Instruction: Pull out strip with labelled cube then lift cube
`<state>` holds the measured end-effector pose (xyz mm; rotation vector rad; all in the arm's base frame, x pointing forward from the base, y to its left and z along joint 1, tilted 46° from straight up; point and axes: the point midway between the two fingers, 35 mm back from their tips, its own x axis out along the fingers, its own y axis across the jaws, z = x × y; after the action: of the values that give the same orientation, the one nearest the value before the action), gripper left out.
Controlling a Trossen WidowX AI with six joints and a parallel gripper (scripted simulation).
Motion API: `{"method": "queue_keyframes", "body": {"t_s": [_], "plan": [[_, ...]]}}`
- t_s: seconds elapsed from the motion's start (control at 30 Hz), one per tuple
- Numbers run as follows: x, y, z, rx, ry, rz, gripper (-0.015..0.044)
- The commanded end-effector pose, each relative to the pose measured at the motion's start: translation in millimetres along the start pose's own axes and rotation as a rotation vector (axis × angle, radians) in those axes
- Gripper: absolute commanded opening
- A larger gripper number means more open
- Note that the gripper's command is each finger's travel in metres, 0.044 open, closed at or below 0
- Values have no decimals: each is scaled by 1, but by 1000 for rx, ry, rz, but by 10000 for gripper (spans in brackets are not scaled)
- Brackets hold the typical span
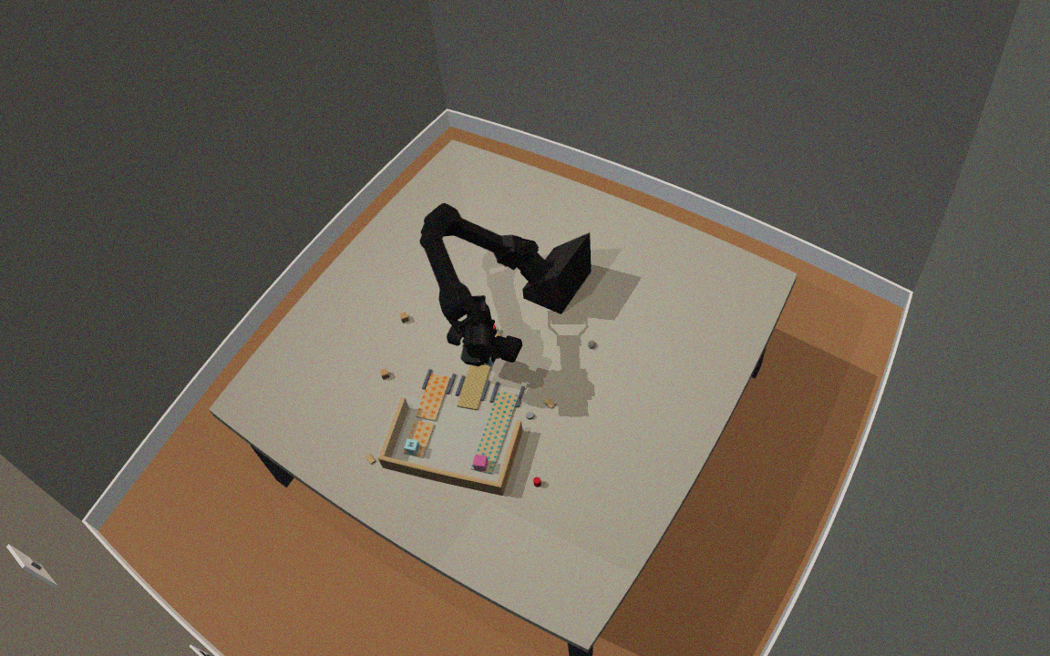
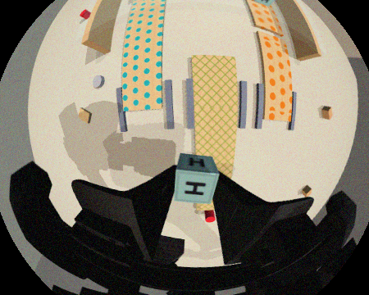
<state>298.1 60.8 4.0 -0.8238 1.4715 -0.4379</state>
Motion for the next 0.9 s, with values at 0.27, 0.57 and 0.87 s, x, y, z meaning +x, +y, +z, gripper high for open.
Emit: {"method": "queue_keyframes", "body": {"t_s": [0.27,0.57,0.87], "plan": [[-32,1,-1,6,-10,8,0],[-32,1,-1,6,-10,8,0],[-32,1,-1,6,-10,8,0]]}}
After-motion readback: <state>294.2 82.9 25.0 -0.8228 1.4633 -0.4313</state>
